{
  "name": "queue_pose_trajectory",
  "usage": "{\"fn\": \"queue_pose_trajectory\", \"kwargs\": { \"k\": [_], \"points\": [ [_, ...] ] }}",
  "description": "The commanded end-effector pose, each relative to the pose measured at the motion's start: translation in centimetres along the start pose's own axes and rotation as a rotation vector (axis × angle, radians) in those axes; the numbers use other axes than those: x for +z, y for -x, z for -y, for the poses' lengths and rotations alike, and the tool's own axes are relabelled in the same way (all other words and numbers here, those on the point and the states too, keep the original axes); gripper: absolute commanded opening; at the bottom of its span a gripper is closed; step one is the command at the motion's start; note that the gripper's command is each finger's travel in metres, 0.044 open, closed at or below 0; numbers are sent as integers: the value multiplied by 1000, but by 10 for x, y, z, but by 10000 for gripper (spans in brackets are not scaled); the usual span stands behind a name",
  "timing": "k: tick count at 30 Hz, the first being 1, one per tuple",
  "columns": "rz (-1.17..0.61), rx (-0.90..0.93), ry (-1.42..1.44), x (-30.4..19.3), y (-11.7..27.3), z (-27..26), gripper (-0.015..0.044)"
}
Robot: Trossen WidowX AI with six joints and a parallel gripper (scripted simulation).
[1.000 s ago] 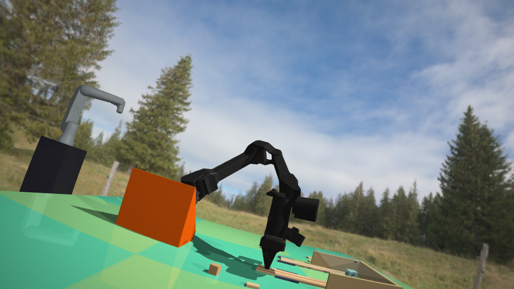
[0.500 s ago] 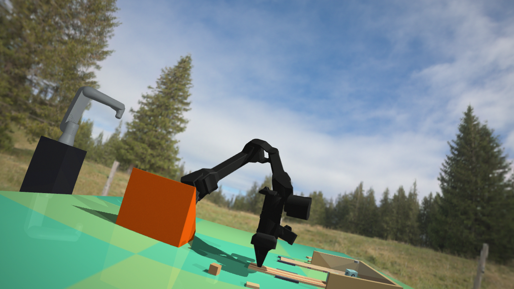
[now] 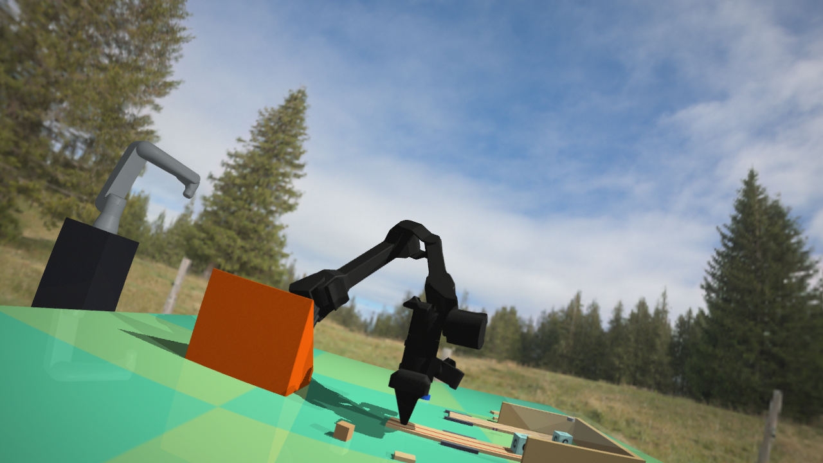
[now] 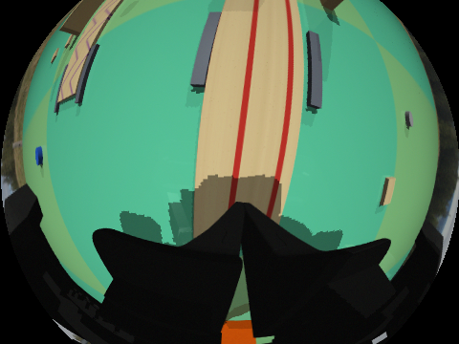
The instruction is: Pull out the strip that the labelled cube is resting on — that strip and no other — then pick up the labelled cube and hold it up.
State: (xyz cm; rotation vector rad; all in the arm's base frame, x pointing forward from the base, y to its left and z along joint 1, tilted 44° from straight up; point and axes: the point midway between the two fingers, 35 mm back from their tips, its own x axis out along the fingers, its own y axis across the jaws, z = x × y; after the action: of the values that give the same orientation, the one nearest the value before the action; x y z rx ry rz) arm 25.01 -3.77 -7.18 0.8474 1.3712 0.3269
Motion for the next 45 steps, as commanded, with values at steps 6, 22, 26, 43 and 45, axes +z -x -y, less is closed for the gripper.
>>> {"fn": "queue_pose_trajectory", "kwargs": {
  "k": [6,22,26,43,45],
  "points": [
    [-30,-2,-10,-23,-5,1,0],
    [-31,-2,-10,-46,-4,0,0],
    [-31,-2,-11,-52,-4,0,0],
    [-32,-2,-11,-69,-4,0,0],
    [-32,-2,-11,-69,-4,0,0]
  ]
}}
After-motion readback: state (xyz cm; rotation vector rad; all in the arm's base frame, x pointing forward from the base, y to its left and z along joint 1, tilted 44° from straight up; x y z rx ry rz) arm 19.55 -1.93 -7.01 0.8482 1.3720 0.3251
